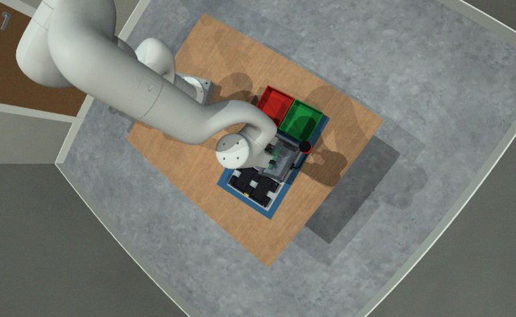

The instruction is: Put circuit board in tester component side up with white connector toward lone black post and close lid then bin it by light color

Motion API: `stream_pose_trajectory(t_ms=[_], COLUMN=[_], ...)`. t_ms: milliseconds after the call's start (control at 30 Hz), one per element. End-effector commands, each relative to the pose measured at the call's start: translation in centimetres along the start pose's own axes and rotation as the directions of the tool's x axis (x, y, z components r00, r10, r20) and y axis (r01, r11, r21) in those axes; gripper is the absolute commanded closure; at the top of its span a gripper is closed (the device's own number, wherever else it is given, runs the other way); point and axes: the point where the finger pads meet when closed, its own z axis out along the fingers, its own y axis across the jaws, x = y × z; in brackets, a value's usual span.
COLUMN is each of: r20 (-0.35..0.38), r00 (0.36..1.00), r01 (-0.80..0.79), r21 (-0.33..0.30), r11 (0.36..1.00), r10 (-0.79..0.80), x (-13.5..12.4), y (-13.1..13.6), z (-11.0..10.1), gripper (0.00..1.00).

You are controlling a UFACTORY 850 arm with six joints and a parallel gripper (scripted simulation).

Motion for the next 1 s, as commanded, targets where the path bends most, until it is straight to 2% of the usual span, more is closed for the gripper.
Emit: stream_pose_trajectory(t_ms=[0, 633, 667, 967], r20=[0.000, 0.000, 0.000, 0.000], r00=[1.000, 1.000, 1.000, 1.000], r01=[0.000, 0.000, 0.000, 0.000], r21=[-0.002, -0.002, -0.002, -0.002], r11=[1.000, 1.000, 1.000, 1.000], r10=[0.000, 0.000, 0.000, 0.000], x=[-0.01, -0.01, -0.01, -0.01], y=[0.07, 0.04, 0.04, 0.04], z=[0.01, 0.18, 0.18, 0.18], gripper=[0.72, 0.72, 1.00, 1.00])
